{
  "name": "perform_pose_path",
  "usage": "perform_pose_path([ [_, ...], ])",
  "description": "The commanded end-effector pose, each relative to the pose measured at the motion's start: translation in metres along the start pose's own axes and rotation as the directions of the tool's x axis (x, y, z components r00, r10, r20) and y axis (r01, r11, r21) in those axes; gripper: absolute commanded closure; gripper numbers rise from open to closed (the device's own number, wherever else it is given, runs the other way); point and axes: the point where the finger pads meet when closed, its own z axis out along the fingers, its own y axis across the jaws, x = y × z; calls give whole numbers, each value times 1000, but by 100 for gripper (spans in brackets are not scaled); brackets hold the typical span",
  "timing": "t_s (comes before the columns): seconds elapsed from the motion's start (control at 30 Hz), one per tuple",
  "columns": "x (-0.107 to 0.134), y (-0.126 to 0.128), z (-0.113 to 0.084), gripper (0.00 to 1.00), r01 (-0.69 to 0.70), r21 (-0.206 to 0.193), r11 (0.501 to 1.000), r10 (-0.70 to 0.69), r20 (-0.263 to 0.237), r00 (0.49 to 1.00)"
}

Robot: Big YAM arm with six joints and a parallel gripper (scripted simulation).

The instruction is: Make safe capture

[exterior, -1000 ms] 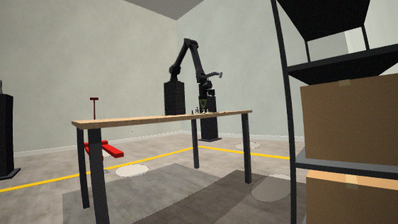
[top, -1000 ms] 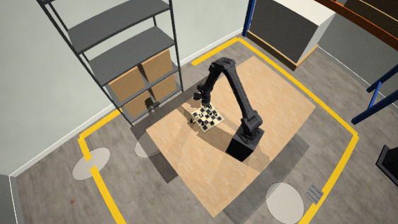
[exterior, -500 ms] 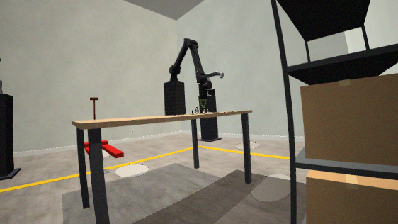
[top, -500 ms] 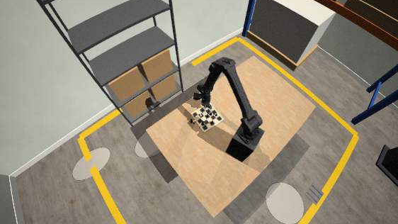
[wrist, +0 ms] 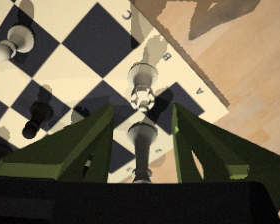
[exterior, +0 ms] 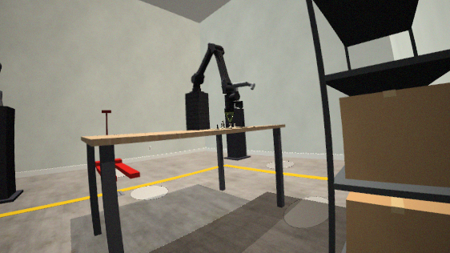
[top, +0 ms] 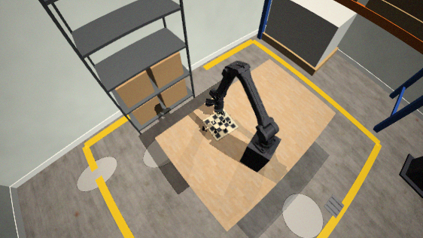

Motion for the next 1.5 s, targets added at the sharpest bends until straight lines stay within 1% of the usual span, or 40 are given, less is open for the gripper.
perform_pose_path([
  [0.0, -2, -8, -6, 64, 4, 18, 1000, -5, 19, 1000],
  [0.2, -1, -9, -7, 64, 3, 19, 1000, -4, 20, 1000],
  [0.23, -8, -12, -9, 64, 7, 28, 1000, -8, 28, 1000],
  [0.27, -8, -12, -9, 64, 8, 28, 1000, -9, 28, 1000],
  [1.47, -7, -12, -9, 64, 7, 26, 1000, -8, 27, 1000],
])
